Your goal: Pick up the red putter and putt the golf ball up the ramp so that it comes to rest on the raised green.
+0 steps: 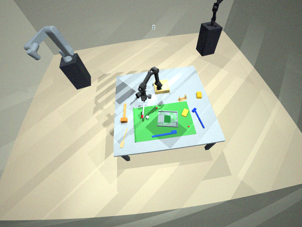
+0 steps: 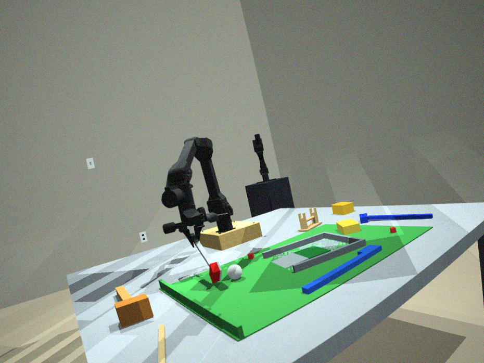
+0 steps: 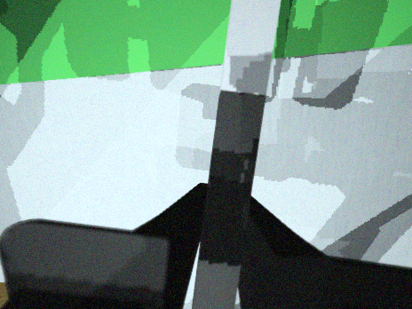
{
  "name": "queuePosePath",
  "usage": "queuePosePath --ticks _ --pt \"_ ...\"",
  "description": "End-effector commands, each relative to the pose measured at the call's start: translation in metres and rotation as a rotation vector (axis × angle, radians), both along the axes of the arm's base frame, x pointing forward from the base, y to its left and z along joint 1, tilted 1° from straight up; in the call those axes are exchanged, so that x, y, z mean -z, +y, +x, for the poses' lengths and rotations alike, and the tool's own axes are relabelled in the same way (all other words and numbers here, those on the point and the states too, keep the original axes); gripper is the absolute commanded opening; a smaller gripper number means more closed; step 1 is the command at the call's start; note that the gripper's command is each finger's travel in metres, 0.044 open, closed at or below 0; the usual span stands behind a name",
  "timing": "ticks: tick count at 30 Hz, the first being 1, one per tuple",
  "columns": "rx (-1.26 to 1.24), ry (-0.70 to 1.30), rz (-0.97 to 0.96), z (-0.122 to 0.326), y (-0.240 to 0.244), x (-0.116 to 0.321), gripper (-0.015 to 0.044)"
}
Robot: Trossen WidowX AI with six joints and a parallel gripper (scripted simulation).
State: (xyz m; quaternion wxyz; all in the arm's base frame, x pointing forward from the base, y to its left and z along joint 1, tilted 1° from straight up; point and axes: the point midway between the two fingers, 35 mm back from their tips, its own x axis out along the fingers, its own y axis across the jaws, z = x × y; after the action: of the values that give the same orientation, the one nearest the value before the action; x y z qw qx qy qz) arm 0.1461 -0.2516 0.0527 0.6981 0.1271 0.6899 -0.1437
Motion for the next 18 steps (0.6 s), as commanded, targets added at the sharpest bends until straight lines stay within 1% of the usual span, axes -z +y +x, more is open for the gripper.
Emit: queuePosePath --ticks 1,6,13,15,18 --pt "0.0 -0.001 -0.002 -0.002 -0.008 0.0 0.0" --pt "0.003 0.0 -0.001 -0.01 -0.027 0.003 0.0" --pt "0.01 0.002 -0.003 -0.009 -0.023 0.002 0.0" --pt "0.009 0.0 -0.001 0.001 -0.009 0.001 0.0" --pt "0.007 -0.003 0.002 0.02 0.026 0.001 0.0"
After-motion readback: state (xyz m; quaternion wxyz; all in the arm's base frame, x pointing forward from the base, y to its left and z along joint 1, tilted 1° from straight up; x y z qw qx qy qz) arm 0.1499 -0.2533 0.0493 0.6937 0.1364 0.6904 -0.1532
